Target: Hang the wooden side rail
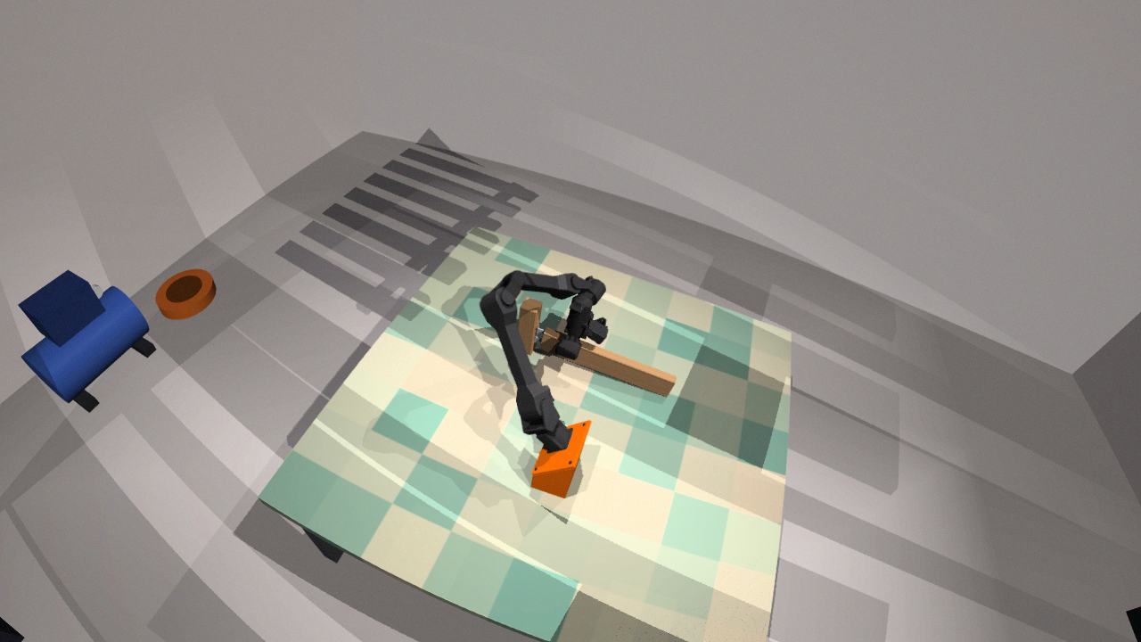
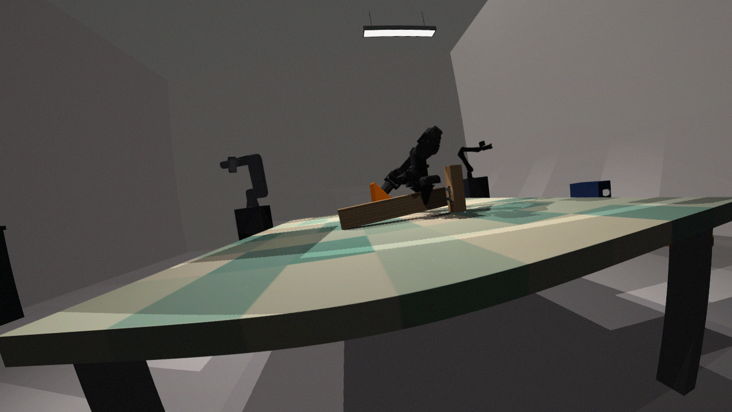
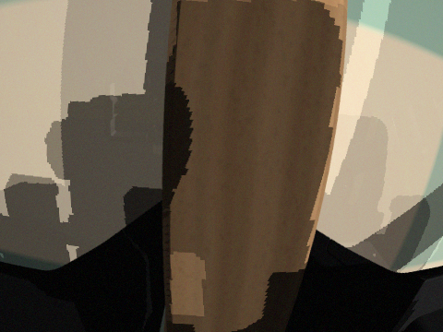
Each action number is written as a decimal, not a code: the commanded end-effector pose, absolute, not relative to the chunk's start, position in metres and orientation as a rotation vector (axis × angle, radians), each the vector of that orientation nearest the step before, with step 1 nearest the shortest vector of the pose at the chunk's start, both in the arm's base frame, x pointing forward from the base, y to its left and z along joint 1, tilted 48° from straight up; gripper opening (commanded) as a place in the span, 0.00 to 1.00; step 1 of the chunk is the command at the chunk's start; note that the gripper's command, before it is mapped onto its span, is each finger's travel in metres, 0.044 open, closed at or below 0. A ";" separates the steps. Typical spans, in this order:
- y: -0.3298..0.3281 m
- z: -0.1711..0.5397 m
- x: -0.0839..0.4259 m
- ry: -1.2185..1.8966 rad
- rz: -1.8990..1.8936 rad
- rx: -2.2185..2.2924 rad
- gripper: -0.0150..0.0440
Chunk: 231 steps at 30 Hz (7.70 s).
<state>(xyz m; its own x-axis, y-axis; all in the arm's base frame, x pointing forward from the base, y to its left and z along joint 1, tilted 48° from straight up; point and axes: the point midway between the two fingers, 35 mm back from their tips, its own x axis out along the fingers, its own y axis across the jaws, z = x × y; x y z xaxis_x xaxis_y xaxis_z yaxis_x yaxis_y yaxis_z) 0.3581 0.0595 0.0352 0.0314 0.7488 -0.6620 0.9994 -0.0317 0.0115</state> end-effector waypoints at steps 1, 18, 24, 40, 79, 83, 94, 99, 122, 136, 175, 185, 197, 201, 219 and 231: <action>0.058 0.038 0.360 1.757 -0.680 1.837 0.25; 0.060 0.039 0.361 1.757 -0.680 1.837 0.25; 0.060 0.040 0.360 1.757 -0.680 1.837 0.25; 0.061 0.042 0.360 1.757 -0.680 1.837 0.25; 0.063 0.045 0.359 1.757 -0.680 1.837 0.25; 0.064 0.045 0.360 1.757 -0.680 1.837 0.25; 0.065 0.045 0.361 1.757 -0.680 1.837 0.25; 0.066 0.046 0.362 1.757 -0.680 1.837 0.25; 0.067 0.048 0.360 1.757 -0.680 1.837 0.25; 0.068 0.049 0.361 1.757 -0.680 1.837 0.25; 0.071 0.052 0.361 1.757 -0.680 1.838 0.25; 0.072 0.053 0.361 1.757 -0.680 1.838 0.25; 0.073 0.052 0.361 1.757 -0.680 1.838 0.25; 0.074 0.052 0.361 1.757 -0.680 1.838 0.25; 0.076 0.050 0.361 1.757 -0.680 1.838 0.25; 0.077 0.048 0.362 1.757 -0.680 1.838 0.25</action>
<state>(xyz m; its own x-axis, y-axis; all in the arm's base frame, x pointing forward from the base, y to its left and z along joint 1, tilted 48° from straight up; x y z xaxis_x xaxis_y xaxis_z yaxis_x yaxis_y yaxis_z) 0.3606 0.0767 0.0474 0.0349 0.7435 -0.6678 0.9992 -0.0377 0.0102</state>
